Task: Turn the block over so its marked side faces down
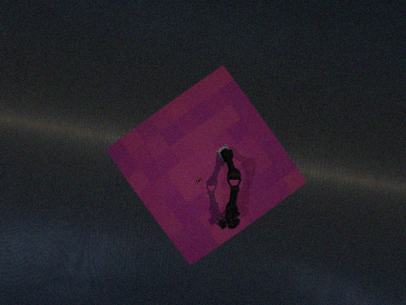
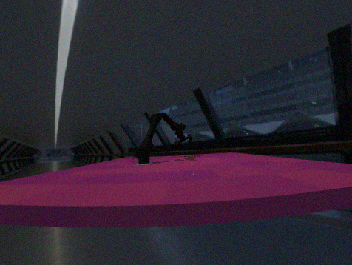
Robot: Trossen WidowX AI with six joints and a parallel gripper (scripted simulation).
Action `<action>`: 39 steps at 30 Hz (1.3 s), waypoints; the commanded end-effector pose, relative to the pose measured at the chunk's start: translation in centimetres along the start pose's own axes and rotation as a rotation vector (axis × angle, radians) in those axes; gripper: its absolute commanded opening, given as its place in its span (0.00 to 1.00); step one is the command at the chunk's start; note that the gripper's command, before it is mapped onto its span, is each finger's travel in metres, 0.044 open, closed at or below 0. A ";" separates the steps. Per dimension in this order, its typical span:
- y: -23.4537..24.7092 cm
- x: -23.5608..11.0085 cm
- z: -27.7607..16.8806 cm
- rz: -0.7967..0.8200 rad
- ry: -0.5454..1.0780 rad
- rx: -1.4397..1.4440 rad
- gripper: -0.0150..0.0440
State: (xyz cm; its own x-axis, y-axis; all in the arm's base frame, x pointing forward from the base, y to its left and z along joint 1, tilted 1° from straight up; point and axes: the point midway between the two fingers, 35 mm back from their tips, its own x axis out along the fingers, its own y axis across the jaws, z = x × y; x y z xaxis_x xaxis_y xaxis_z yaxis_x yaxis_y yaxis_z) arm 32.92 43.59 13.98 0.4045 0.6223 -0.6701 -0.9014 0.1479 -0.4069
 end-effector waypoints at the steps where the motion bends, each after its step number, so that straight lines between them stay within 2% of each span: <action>1: -3.3 -2.1 -5.1 -0.016 0.135 0.201 1.00; 11: -7.9 -10.5 -19.6 -0.084 0.514 0.820 1.00; 18: -7.3 -18.8 -27.7 -0.164 0.768 1.285 1.00; 22: -5.9 -23.0 -30.4 -0.205 0.882 1.501 1.00; 29: -5.4 -23.6 -30.6 -0.207 0.888 1.511 1.00; 34: -4.1 -21.3 -32.7 -0.207 0.888 1.511 1.00; 39: -3.8 -20.9 -33.1 -0.207 0.888 1.511 1.00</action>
State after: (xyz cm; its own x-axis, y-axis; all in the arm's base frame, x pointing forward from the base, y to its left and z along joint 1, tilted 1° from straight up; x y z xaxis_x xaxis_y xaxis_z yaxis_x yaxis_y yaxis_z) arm 32.92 4.61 9.64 0.0086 0.0118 -0.9999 0.0333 0.9994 0.0121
